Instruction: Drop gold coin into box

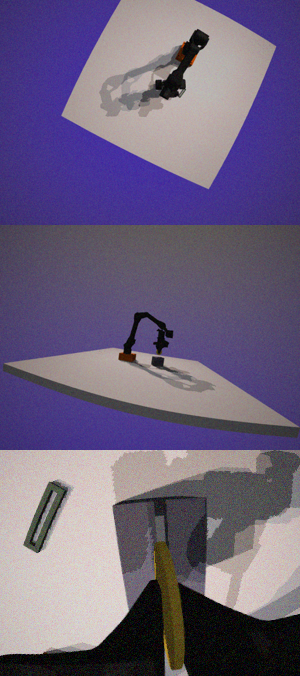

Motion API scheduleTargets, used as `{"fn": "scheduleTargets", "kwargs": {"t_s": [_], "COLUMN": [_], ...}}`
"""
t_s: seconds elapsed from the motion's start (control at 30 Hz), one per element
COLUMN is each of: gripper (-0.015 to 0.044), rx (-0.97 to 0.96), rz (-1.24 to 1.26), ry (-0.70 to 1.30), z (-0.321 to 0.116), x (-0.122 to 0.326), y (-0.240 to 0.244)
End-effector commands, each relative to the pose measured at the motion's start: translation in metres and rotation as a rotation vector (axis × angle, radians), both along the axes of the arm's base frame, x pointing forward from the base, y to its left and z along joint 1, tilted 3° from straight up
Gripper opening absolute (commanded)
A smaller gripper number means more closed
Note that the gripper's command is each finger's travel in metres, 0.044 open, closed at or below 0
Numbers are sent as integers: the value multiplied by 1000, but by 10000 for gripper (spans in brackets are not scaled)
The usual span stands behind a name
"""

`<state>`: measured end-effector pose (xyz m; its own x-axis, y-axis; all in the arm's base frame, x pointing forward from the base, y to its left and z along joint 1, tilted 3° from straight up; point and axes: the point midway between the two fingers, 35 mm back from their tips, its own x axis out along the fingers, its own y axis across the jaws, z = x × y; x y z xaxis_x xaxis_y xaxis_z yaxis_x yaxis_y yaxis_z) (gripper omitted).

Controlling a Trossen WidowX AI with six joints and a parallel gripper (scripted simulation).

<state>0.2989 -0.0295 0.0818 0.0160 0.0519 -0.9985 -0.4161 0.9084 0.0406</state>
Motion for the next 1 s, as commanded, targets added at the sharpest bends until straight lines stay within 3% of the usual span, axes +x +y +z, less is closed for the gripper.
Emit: {"fn": "scheduleTargets", "kwargs": {"t_s": [0.0, 0.97], "gripper": [0, 0], "rx": [-5, -1], "rz": [3, 3], "ry": [2, -1], "z": [0, 0], "x": [0, 0], "y": [-8, -8]}}
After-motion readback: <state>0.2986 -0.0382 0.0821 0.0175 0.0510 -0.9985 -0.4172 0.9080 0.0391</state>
